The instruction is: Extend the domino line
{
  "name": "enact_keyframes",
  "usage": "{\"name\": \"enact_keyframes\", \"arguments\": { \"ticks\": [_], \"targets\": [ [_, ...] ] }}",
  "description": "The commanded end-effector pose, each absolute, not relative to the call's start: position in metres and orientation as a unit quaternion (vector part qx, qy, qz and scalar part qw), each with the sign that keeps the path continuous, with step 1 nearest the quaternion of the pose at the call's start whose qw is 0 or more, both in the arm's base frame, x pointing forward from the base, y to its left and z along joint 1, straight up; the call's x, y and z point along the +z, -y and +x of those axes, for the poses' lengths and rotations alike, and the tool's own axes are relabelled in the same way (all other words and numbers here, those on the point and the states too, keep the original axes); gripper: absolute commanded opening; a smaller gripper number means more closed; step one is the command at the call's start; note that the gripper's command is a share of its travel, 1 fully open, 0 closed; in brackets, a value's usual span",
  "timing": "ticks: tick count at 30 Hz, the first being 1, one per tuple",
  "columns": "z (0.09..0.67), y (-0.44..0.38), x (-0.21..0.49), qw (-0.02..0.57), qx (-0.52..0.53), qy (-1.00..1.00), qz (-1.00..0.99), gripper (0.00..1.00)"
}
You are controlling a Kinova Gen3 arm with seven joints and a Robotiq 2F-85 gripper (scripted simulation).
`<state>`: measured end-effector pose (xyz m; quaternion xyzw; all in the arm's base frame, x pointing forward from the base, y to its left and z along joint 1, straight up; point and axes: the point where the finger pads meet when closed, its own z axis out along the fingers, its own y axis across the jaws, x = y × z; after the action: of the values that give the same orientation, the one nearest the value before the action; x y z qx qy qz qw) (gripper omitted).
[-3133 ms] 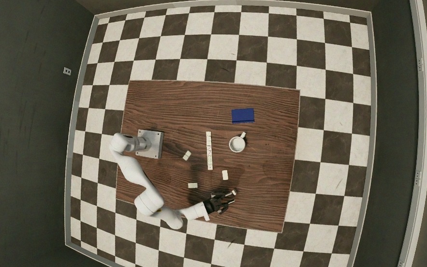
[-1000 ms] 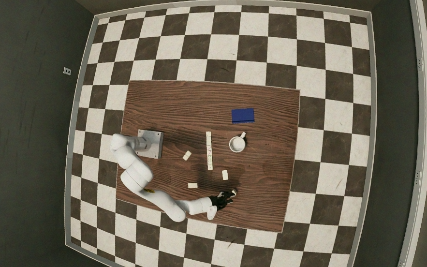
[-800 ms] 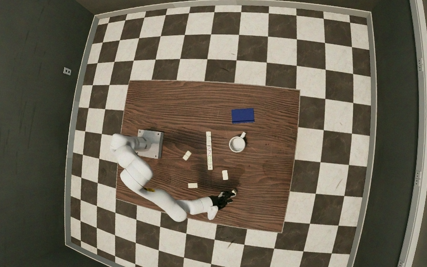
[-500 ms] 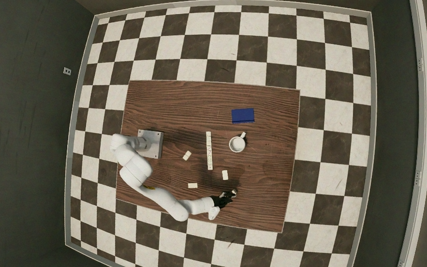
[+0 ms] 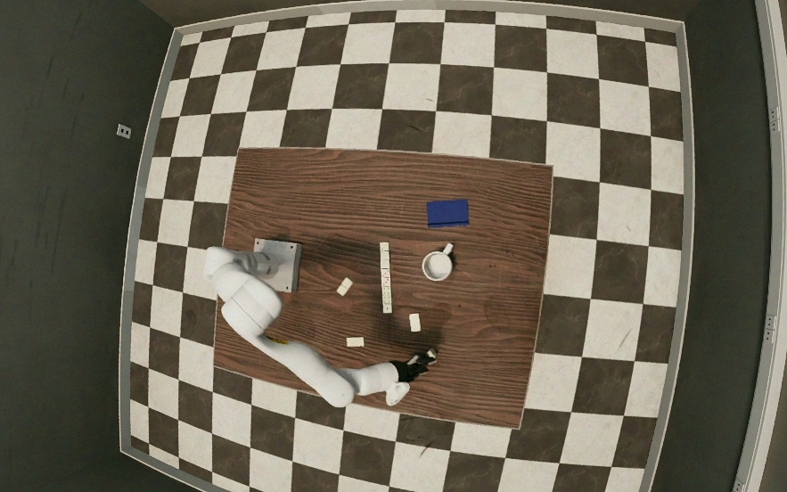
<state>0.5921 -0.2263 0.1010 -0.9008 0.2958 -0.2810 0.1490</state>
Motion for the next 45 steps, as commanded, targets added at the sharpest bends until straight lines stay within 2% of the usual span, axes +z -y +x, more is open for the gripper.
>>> {"name": "enact_keyframes", "arguments": {
  "ticks": [1, 45],
  "targets": [
    [0.5927, 0.227, 0.1026, 0.146, -0.273, -0.306, -0.9, 0.5],
    [0.595, 0.2279, 0.1018, 0.116, -0.168, -0.428, -0.88, 0.5]
  ]
}}
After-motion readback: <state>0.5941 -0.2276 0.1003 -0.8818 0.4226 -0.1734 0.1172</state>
